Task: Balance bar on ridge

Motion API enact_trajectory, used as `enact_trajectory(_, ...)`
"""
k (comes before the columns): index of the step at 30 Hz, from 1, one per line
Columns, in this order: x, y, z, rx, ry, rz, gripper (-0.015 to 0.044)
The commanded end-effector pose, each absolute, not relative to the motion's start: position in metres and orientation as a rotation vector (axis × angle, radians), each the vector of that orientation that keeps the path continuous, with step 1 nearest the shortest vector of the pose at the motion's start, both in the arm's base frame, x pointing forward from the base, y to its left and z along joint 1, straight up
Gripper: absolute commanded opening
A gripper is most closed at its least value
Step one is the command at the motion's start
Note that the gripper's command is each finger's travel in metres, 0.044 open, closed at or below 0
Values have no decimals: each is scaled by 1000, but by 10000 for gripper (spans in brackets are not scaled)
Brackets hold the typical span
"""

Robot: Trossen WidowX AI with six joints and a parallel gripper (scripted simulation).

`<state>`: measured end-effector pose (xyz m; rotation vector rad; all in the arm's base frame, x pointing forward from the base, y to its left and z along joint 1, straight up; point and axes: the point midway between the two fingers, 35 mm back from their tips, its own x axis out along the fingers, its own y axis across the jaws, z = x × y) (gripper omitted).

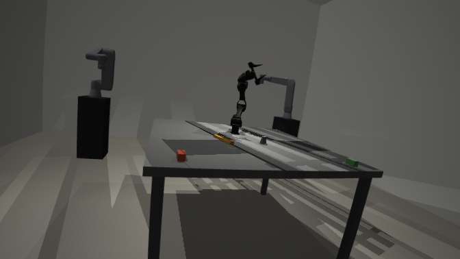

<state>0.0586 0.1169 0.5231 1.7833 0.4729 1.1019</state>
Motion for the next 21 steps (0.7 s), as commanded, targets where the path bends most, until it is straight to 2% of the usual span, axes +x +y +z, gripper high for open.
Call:
enact_trajectory(1, 59, 116, 523, 1783, 470, 1101, 374)
enact_trajectory(3, 66, 112, 526, 1783, 446, 1090, 321)
enact_trajectory(4, 72, 109, 527, 1783, 428, 1081, 315)
enact_trajectory(21, 163, 51, 532, 1736, 166, 851, 315)
